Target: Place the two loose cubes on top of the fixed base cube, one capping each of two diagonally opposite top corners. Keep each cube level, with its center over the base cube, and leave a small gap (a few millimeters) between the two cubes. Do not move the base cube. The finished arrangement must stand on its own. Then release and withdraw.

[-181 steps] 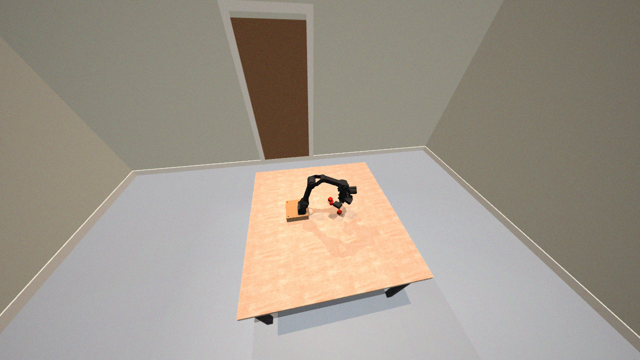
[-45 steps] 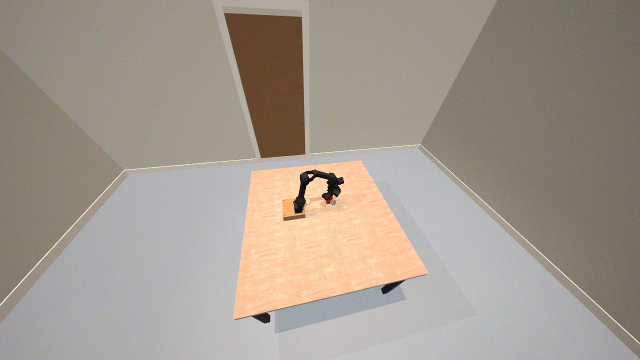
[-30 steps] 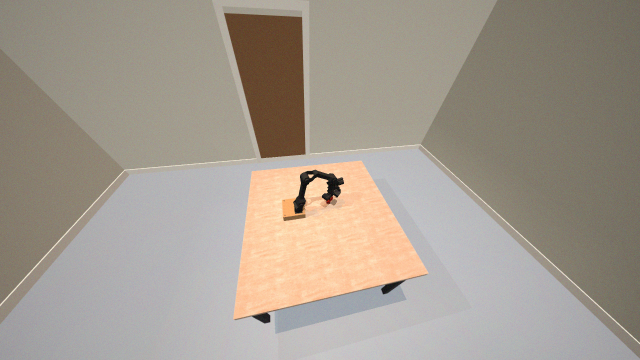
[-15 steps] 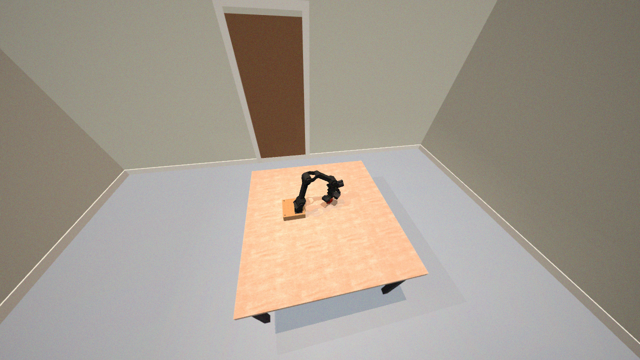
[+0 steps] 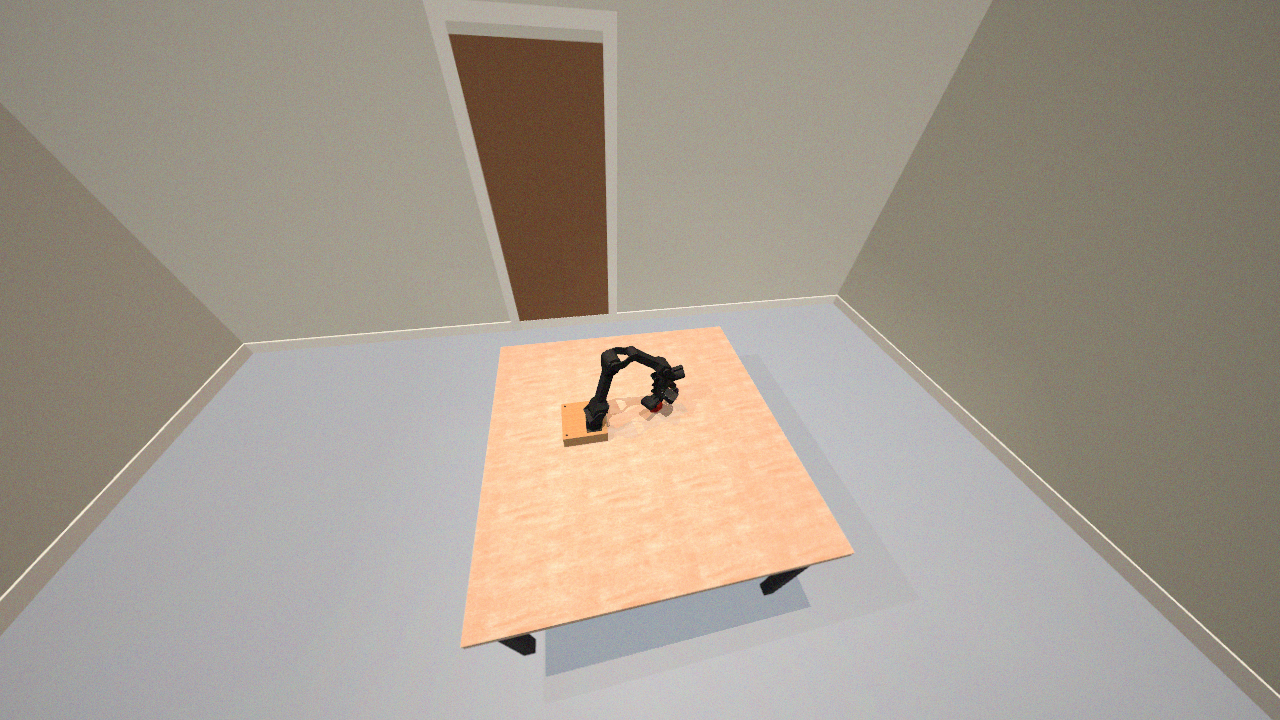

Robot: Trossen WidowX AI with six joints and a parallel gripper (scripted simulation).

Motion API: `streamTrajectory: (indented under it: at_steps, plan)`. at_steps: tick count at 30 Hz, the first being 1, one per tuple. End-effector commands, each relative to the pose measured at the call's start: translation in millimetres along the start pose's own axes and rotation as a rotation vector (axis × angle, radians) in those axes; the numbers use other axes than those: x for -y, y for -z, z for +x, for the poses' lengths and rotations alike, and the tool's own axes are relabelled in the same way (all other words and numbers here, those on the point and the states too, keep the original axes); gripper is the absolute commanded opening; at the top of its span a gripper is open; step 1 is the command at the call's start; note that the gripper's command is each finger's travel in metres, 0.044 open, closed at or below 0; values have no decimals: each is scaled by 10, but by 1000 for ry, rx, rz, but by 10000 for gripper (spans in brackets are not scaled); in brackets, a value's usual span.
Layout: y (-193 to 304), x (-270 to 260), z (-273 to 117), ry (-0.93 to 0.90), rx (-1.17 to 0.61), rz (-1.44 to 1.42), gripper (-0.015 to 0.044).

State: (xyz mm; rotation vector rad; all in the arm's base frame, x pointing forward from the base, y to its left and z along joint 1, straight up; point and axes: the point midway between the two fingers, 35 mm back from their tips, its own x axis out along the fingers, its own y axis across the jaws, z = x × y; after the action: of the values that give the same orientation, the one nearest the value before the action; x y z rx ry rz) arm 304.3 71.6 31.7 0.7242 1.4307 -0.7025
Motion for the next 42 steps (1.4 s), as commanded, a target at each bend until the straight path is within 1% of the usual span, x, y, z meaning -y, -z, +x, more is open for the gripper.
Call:
streamTrajectory:
  at_steps: [1,3,7,12,15,42]
  plan:
    - [2,-8,2,-4,-2,6,105]
    - [2,-8,2,-4,-2,6,105]
    - [2,-8,2,-4,-2,6,205]
    - [2,-8,2,-4,-2,6,205]
    - [0,0,-81,0,0,0,205]
    - [-1,0,-357,0,0,0,205]
